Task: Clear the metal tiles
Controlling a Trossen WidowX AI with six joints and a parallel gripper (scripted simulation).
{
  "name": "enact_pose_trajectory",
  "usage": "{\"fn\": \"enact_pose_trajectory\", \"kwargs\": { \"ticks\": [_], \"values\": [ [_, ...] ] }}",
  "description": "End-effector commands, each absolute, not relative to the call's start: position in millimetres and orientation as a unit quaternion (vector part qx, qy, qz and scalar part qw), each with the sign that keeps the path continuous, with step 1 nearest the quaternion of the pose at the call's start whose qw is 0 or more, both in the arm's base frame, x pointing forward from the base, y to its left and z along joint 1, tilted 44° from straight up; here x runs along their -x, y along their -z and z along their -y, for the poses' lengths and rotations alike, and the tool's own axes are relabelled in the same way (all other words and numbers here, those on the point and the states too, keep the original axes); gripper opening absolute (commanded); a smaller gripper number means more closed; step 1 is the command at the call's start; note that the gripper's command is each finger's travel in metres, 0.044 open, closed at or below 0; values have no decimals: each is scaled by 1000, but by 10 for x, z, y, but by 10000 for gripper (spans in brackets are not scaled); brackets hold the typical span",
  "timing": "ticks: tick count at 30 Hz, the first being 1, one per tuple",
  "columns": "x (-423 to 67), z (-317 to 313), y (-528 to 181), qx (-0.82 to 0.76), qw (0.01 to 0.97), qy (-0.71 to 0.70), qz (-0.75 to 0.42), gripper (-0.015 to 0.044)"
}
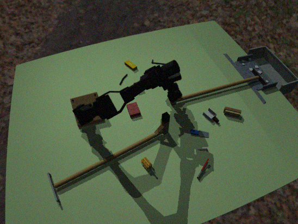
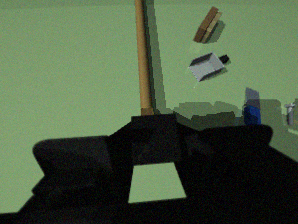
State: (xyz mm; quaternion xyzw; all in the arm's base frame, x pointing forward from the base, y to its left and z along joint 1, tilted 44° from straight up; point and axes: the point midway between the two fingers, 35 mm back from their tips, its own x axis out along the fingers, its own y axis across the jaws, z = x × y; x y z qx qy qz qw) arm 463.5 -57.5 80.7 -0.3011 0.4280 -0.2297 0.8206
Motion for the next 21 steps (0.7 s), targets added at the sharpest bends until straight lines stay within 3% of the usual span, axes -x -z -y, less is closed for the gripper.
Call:
{"fn": "enact_pose_trajectory", "kwargs": {
  "ticks": [1,21],
  "values": [
    [-4708,556,-854,301,824,227,-423,0],
    [-4918,581,-868,301,824,228,-422,0]
  ]
}}
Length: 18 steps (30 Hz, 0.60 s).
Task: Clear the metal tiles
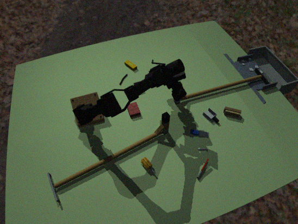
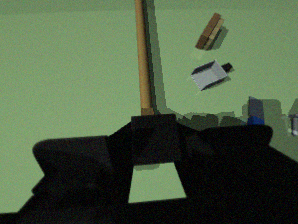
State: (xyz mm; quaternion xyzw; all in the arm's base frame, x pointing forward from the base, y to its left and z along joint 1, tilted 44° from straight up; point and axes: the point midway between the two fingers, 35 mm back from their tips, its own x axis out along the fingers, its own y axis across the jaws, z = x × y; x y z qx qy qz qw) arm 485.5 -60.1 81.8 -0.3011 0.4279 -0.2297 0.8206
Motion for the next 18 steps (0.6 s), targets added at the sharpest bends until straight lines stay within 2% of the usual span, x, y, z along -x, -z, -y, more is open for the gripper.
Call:
{"fn": "enact_pose_trajectory", "kwargs": {
  "ticks": [1,18],
  "values": [
    [-4928,583,-868,301,824,228,-422,0],
    [-5106,610,-873,301,825,228,-421,0]
  ]
}}
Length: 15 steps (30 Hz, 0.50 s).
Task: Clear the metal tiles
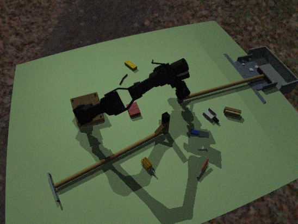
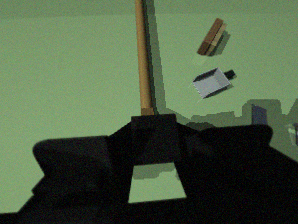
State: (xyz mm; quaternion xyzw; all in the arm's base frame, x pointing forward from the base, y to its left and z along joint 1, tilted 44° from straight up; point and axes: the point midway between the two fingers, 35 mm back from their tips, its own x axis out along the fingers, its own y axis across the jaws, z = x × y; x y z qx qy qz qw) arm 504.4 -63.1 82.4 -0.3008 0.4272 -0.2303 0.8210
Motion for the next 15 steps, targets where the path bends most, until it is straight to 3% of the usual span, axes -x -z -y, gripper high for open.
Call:
{"fn": "enact_pose_trajectory", "kwargs": {
  "ticks": [1,15],
  "values": [
    [-5116,611,-873,301,825,228,-421,0],
    [-5261,637,-872,301,825,228,-421,0]
  ]
}}
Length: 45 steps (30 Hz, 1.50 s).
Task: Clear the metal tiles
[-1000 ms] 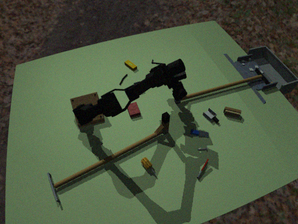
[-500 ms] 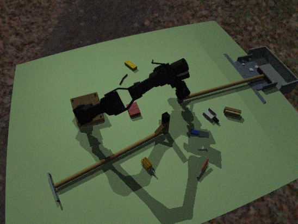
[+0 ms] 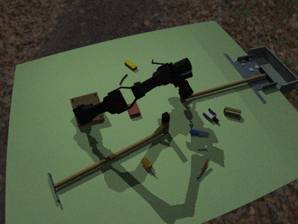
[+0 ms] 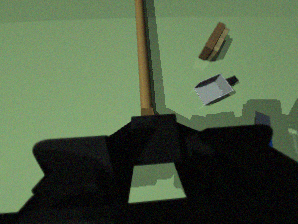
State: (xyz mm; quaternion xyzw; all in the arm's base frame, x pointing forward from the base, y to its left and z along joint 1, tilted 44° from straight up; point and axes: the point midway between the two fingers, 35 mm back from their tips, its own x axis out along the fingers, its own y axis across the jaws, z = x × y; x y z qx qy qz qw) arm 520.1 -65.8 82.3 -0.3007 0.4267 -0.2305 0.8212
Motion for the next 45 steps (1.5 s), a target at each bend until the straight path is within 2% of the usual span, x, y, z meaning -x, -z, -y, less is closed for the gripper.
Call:
{"fn": "enact_pose_trajectory", "kwargs": {
  "ticks": [1,19,45],
  "values": [
    [-5272,639,-872,301,825,228,-421,0],
    [-5452,678,-863,301,825,228,-420,0],
    [-5364,666,-843,301,823,229,-423,0]
  ]
}}
